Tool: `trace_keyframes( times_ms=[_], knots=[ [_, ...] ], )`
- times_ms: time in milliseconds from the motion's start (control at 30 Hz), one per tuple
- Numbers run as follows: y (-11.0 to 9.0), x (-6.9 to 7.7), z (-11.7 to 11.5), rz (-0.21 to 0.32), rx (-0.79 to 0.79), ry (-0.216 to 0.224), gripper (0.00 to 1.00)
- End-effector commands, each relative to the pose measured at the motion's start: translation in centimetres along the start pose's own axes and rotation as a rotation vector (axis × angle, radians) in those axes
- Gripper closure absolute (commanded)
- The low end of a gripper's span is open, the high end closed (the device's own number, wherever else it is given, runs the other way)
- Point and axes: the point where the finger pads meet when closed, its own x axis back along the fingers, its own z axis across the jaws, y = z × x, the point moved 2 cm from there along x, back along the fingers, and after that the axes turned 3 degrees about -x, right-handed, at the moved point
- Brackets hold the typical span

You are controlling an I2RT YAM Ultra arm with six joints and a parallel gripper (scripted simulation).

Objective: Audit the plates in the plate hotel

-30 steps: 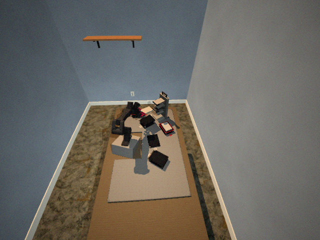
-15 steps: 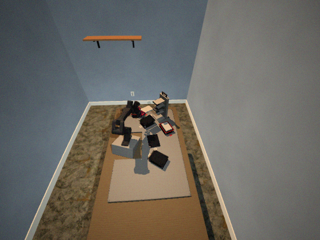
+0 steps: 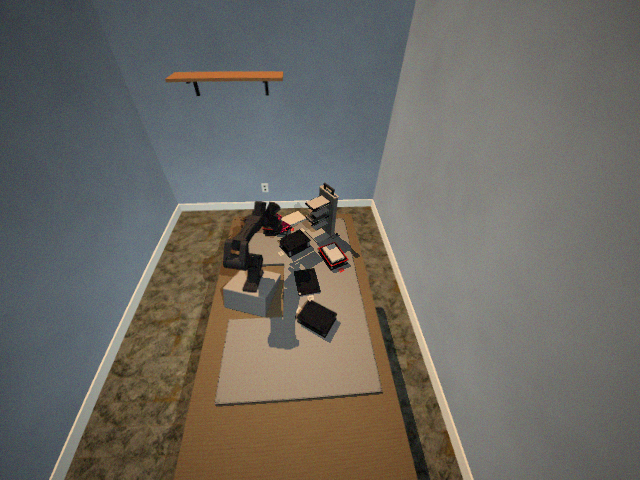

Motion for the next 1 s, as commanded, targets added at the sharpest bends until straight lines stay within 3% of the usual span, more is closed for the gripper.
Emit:
trace_keyframes(
  times_ms=[0, 533, 567, 967],
  knots=[
    [0.7, 0.3, -0.1, -0.016, -0.011, -0.005, 0.14],
    [0.7, 0.3, -0.1, -0.016, -0.011, -0.005, 0.14],
    [1.4, 0.3, -0.2, -0.023, -0.014, -0.019, 0.14],
    [2.3, -0.8, 0.2, -0.033, -0.018, -0.002, 0.14]
  ],
)
